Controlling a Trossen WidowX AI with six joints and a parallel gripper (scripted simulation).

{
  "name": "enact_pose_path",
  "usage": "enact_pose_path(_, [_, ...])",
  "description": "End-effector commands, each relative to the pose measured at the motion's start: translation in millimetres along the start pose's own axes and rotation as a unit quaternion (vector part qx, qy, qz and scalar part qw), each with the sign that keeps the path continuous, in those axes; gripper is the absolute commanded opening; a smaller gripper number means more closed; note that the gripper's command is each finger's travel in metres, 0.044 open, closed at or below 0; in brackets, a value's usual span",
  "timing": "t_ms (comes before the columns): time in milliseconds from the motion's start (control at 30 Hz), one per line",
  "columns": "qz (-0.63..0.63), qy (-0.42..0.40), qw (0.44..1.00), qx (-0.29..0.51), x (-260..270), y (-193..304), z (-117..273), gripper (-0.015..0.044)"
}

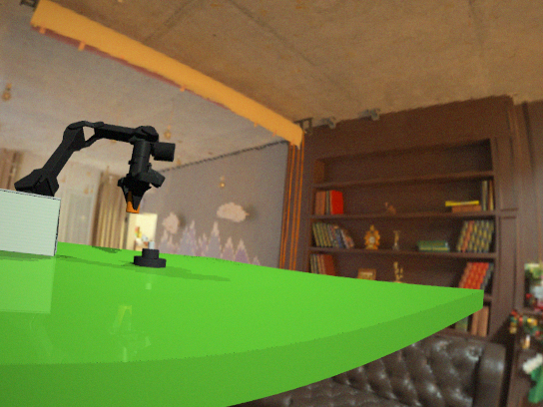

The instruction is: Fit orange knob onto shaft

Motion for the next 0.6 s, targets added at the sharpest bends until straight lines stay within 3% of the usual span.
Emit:
enact_pose_path(0, [-0.001,0.003,1.0,0.0,-13,0,-1,0.0])
enact_pose_path(567, [-0.004,0.007,1.0,0.004,-62,5,-16,0.0])
Point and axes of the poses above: the point midway between the two fingers, 35 mm back from their tips, its own z axis back along the fingers, its own x axis across the jaws, y = z × x, the point moved 8 cm from there along z, back along the fingers, and after that the axes turned 10 degrees about z, right-handed, at the moved point
